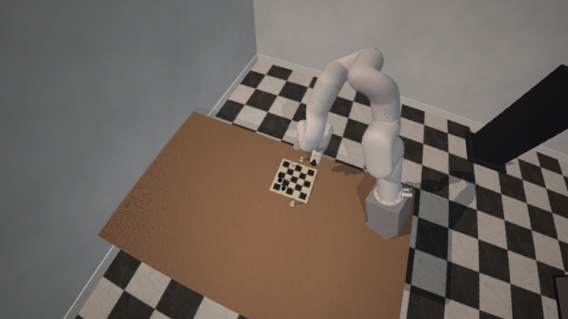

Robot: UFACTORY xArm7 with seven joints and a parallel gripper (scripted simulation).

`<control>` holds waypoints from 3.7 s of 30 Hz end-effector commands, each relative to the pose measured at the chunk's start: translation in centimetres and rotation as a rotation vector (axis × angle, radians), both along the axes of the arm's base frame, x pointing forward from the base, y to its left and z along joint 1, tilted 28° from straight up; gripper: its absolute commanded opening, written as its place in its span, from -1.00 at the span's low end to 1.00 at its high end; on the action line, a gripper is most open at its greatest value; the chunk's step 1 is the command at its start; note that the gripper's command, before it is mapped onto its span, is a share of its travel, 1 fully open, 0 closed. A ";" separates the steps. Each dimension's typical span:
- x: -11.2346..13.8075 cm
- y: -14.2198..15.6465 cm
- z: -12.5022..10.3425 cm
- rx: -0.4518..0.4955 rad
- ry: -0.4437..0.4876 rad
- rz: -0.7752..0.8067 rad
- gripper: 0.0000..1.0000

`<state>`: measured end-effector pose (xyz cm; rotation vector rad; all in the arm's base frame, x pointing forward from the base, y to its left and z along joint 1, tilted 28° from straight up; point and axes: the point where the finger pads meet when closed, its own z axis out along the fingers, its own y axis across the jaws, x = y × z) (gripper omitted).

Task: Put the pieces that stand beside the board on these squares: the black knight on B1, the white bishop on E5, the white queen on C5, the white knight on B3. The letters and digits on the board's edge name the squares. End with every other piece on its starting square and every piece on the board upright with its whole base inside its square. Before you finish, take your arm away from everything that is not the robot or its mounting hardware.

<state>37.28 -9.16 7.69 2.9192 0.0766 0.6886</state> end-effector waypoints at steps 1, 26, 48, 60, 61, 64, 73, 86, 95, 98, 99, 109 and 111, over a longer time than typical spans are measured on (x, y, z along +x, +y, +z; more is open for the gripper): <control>0.1 0.0 0.0 -0.014 -0.008 -0.006 -1.00; 0.9 -0.2 -1.6 -0.015 -0.009 -0.006 -1.00; 4.1 -1.1 -7.9 -0.015 -0.008 -0.006 -1.00; 4.5 -1.3 -8.6 -0.015 -0.008 -0.006 -1.00; 4.5 -1.3 -8.6 -0.015 -0.008 -0.006 -1.00; 4.5 -1.3 -8.6 -0.015 -0.008 -0.006 -1.00; 4.5 -1.3 -8.6 -0.015 -0.008 -0.006 -1.00; 4.5 -1.3 -8.6 -0.015 -0.008 -0.006 -1.00; 4.5 -1.3 -8.6 -0.015 -0.008 -0.006 -1.00; 4.5 -1.3 -8.6 -0.015 -0.008 -0.006 -1.00; 4.5 -1.3 -8.6 -0.015 -0.008 -0.006 -1.00; 4.5 -1.3 -8.7 -0.015 -0.008 -0.006 -1.00; 4.5 -1.3 -8.7 -0.015 -0.008 -0.006 -1.00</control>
